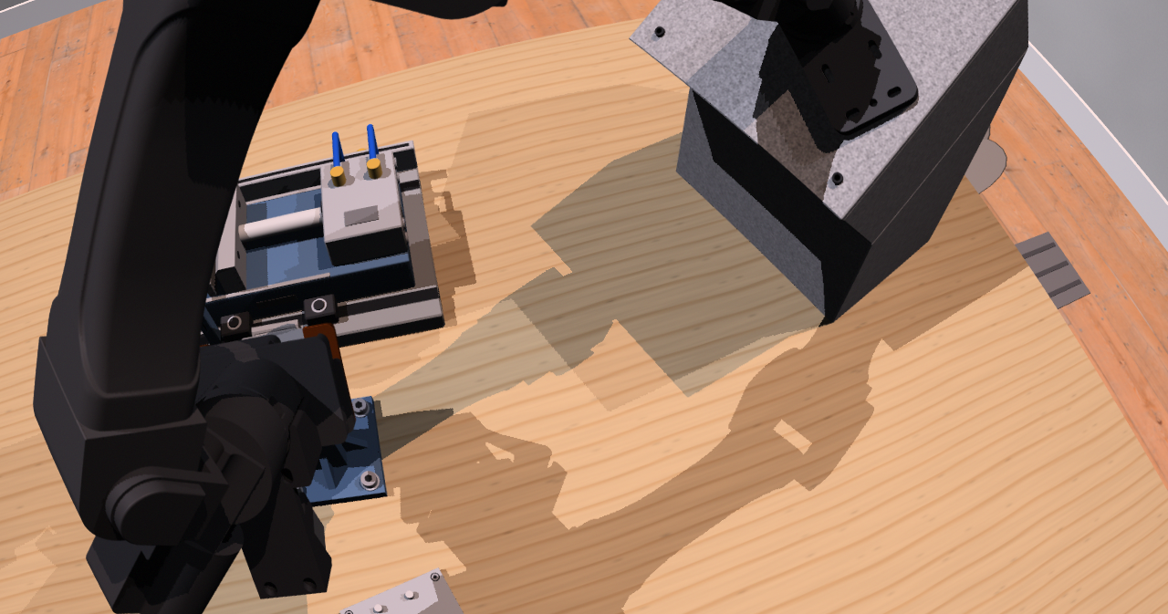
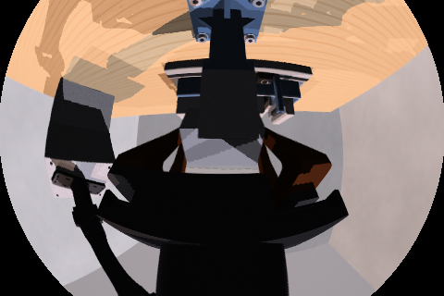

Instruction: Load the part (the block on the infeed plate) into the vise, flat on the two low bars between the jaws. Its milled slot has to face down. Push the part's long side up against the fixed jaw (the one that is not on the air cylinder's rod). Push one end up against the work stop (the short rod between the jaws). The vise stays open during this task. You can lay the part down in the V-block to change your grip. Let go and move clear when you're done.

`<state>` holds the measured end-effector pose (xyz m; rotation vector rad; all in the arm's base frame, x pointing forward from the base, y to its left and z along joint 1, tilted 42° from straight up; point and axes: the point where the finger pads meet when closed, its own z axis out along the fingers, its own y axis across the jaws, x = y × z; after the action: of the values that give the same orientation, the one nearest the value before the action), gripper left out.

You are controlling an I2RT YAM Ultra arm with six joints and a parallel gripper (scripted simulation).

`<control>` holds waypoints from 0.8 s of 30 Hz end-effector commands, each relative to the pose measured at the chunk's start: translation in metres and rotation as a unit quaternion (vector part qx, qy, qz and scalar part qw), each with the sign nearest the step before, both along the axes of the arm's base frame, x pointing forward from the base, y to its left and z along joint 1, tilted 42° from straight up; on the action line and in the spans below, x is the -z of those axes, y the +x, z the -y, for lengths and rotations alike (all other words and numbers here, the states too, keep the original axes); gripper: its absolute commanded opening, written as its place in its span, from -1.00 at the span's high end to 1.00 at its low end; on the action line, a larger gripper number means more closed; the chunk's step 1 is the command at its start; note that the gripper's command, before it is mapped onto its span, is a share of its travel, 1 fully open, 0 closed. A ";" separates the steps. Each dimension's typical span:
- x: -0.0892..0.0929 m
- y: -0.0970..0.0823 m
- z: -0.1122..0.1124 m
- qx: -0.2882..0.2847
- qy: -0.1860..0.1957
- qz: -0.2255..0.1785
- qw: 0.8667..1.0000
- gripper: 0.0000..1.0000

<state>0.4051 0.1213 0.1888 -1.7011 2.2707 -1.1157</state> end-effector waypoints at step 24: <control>-0.024 -0.018 0.002 -0.005 0.000 0.011 1.000 1.00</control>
<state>0.3994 0.1222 0.1987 -1.6897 2.2598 -1.1101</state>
